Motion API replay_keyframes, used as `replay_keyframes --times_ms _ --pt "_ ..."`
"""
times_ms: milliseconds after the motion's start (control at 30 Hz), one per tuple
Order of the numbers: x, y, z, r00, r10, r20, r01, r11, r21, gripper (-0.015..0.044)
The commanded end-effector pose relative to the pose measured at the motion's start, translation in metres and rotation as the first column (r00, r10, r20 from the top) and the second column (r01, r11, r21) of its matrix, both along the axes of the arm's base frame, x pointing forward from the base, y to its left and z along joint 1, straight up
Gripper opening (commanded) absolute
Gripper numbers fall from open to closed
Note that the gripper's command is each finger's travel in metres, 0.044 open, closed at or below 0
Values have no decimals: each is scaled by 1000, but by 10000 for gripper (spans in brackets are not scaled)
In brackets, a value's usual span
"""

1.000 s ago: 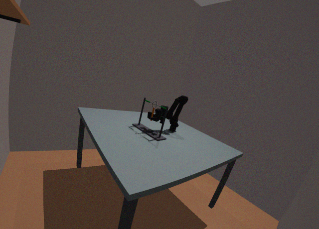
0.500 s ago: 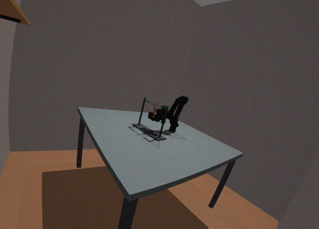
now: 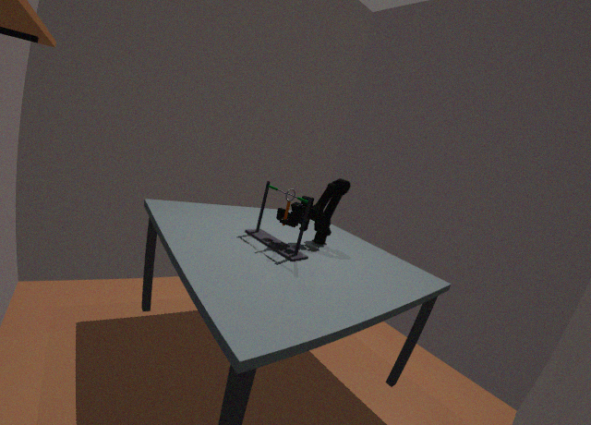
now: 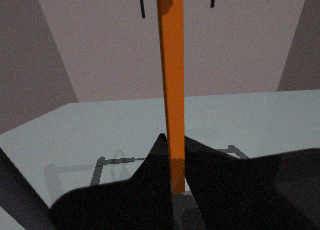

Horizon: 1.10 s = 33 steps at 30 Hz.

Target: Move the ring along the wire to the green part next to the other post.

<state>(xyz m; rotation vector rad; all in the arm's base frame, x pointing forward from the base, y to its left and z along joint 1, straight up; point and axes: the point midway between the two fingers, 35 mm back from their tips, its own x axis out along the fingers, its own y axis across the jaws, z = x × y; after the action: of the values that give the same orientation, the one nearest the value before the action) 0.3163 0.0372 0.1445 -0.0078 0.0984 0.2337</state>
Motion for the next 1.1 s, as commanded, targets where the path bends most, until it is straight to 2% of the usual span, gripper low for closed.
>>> replay_keyframes --times_ms 0,333,1067 --pt "-4 1 1 1000 -13 -29 12 1000 -17 -150" --pt "-20 9 4 989 -43 -139 38 998 -42 -150" --pt "-24 32 4 988 -51 -147 47 998 -30 -150"
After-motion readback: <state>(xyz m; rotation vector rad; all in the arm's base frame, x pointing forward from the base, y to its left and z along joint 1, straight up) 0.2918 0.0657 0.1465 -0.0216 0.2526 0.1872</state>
